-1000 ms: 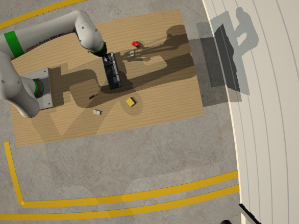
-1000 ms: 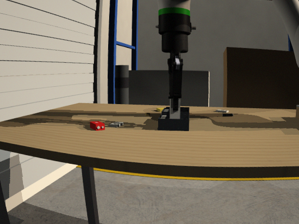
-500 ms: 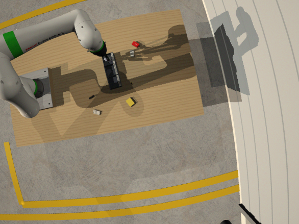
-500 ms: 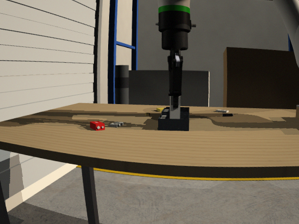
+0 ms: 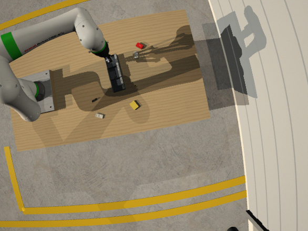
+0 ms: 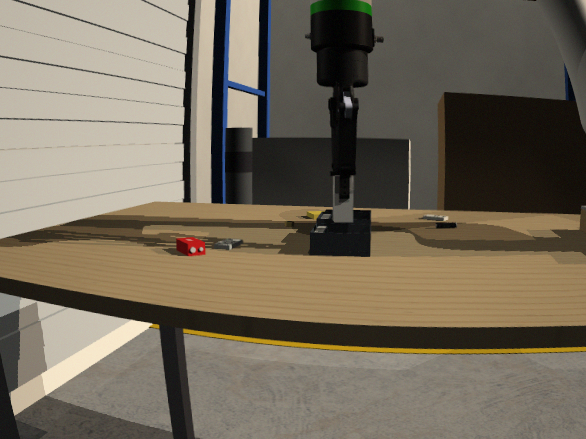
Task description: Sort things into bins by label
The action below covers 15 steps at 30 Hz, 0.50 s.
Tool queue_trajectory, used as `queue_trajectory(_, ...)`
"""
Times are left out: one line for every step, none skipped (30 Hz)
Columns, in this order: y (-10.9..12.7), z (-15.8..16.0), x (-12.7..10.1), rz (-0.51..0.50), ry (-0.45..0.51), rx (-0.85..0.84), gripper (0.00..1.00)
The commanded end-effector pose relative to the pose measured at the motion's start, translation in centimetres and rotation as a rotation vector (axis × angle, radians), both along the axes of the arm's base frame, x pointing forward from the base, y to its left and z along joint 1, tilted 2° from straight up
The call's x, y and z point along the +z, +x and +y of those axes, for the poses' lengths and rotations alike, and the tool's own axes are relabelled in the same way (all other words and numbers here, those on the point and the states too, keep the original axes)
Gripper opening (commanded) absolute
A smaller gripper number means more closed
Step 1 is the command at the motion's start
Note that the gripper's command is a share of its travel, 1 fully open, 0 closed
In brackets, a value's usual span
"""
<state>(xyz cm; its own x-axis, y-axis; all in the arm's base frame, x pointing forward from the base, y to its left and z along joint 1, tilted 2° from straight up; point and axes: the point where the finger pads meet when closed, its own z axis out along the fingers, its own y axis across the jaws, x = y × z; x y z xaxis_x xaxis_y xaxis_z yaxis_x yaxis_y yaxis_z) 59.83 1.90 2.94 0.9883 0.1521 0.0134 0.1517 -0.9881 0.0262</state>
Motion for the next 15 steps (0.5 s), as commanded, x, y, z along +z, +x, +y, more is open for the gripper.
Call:
queue_trajectory(0.0, 0.0, 0.7, 0.000, 0.000, 0.000, 0.15)
queue_trajectory(0.0, 0.0, 1.1, 0.000, 0.000, 0.000, 0.15)
queue_trajectory(0.0, 0.0, 1.5, 0.000, 0.000, 0.000, 0.15)
queue_trajectory(0.0, 0.0, 1.9, 0.000, 0.000, 0.000, 0.15)
queue_trajectory(0.0, 0.1, 2.3, 0.000, 0.000, 0.000, 0.15)
queue_trajectory(0.0, 0.1, 2.7, 0.000, 0.000, 0.000, 0.15)
queue_trajectory(0.0, 0.1, 2.8, 0.000, 0.000, 0.000, 0.15)
queue_trajectory(0.0, 0.1, 2.8, 0.000, 0.000, 0.000, 0.15)
queue_trajectory(0.0, 0.1, 2.8, 0.000, 0.000, 0.000, 0.15)
queue_trajectory(0.0, 0.1, 2.8, 0.000, 0.000, 0.000, 0.15)
queue_trajectory(0.0, 0.1, 3.6, 0.000, 0.000, 0.000, 0.15)
queue_trajectory(-0.1, 0.1, 4.4, 0.000, 0.000, 0.000, 0.15)
queue_trajectory(-0.1, 0.1, 5.3, 0.000, 0.000, 0.000, 0.15)
queue_trajectory(-0.1, 0.1, 6.1, 0.000, 0.000, 0.000, 0.15)
queue_trajectory(-0.1, 0.2, 6.9, 0.000, 0.000, 0.000, 0.15)
